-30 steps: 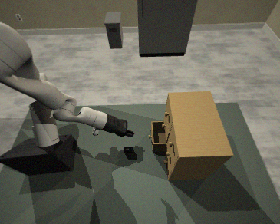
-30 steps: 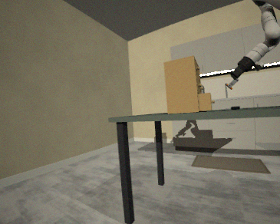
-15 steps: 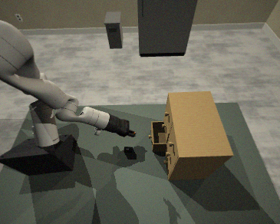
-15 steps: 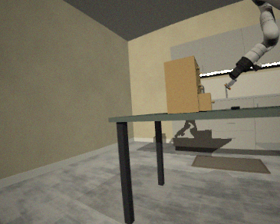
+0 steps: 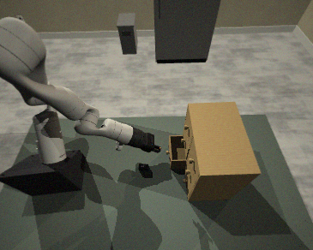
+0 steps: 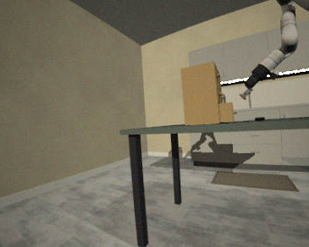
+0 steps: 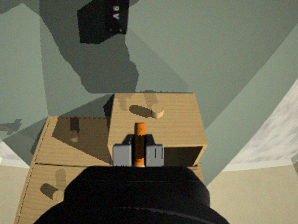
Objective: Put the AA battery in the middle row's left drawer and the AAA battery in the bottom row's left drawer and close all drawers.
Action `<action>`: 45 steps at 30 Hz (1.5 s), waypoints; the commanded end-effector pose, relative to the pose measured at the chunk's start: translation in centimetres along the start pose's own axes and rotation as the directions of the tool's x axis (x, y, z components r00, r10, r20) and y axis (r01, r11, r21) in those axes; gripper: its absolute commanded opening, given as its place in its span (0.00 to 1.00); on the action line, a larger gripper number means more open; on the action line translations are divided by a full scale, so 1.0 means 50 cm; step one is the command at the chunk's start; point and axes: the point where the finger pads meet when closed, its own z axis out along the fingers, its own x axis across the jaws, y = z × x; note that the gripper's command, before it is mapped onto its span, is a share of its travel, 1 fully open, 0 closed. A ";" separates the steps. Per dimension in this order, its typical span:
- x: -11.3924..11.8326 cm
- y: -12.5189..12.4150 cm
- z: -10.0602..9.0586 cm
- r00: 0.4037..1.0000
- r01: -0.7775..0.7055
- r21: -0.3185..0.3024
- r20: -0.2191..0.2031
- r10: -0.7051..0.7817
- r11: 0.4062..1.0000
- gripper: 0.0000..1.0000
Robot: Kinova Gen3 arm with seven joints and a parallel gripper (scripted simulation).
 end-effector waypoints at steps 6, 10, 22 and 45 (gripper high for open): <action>0.001 0.035 0.040 1.000 0.011 -0.003 0.000 -0.011 1.000 0.24; 0.001 0.056 0.064 1.000 0.011 -0.003 0.000 -0.011 1.000 0.24; 0.002 0.098 0.114 1.000 0.011 -0.003 0.000 -0.011 1.000 0.24; 0.002 0.121 0.141 1.000 0.011 -0.003 0.000 -0.011 1.000 0.24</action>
